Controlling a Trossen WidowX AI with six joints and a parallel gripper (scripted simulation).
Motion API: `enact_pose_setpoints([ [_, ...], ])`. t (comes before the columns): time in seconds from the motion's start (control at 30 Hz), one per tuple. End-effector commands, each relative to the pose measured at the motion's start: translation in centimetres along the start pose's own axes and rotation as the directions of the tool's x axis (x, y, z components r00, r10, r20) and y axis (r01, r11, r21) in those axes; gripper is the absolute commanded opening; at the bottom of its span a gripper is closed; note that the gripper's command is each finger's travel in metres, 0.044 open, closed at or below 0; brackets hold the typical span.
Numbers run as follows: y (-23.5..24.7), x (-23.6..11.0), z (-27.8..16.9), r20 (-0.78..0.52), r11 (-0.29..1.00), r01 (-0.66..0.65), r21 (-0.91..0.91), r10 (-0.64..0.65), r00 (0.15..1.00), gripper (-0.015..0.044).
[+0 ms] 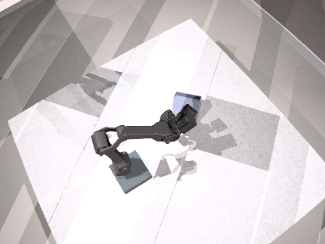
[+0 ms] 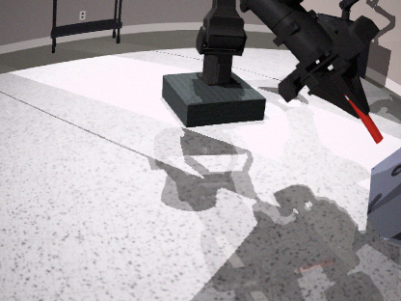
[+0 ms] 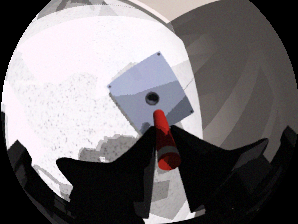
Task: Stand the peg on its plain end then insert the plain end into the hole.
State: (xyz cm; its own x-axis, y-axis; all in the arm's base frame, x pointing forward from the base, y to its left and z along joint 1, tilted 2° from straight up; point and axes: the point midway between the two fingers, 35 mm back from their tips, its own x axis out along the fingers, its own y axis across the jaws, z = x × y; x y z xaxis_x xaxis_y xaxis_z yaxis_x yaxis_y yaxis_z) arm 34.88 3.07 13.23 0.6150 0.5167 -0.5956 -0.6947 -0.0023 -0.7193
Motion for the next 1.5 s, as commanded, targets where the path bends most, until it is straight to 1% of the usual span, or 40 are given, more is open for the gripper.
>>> enact_pose_setpoints([
  [0.0, 0.5, 0.9, 0.0, 0.003, 1.000, -0.010, 0.008, 0.010, 1.000, 0.0000],
  [0.3, 0.5, 2.5, 0.5, 0.018, 1.000, -0.001, -0.007, 0.001, 1.000, 0.0000],
  [0.77, 0.5, 2.8, 0.5, 0.021, 1.000, 0.001, -0.018, 0.000, 1.000, 0.0000],
  [1.37, 0.5, 5.0, 0.6, 0.021, 1.000, 0.003, -0.023, -0.002, 1.000, 0.0000],
  [1.47, 0.4, 4.9, 0.6, 0.023, 1.000, 0.006, -0.028, -0.006, 1.000, 0.0000],
])
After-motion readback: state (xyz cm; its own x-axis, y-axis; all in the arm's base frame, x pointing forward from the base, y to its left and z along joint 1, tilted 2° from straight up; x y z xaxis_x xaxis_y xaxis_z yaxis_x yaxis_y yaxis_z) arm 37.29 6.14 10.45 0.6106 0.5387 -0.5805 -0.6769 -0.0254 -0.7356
